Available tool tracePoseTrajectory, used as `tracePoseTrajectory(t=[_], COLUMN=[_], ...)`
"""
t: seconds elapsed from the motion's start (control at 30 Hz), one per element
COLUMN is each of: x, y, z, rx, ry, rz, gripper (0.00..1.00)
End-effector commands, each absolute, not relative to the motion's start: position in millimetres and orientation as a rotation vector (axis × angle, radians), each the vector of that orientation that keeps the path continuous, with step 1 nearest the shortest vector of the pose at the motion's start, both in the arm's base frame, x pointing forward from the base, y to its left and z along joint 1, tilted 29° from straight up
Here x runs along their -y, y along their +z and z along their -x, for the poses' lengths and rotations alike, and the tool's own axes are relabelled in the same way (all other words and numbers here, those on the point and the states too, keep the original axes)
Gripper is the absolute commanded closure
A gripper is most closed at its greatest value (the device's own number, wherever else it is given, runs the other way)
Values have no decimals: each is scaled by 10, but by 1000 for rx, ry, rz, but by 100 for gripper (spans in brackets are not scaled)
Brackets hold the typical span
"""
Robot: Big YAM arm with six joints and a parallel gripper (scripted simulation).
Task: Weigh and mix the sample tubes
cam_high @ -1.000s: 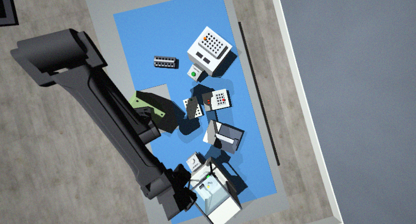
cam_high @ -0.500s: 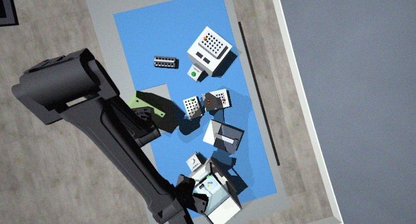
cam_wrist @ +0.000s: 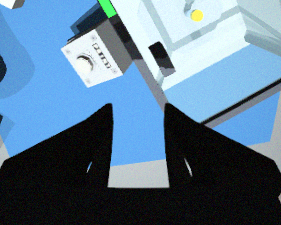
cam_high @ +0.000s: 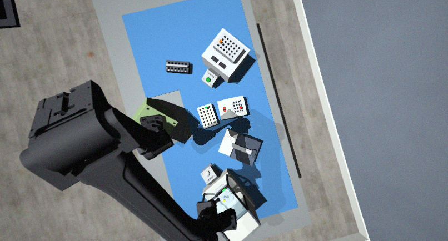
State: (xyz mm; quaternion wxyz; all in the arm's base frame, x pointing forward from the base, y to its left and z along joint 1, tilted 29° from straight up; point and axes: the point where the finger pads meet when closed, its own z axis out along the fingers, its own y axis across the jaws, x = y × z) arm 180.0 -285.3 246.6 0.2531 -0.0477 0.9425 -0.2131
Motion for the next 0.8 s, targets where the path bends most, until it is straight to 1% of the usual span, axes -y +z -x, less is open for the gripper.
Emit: tracePoseTrajectory(t=[0.0, 0.4, 0.53, 0.57, 0.77], x=[2914, 3142, 3141, 3058, 3070], y=[2688, 2808, 2808, 2734, 2705], z=[-1874, -2026, -2027, -1916, -1919], rx=[-2574, -2667, -2667, -2676, -2681], ry=[-623, -646, -646, -642, -631], rz=[335, 850, 853, 830, 829], gripper=[70, 70, 70, 70, 70])
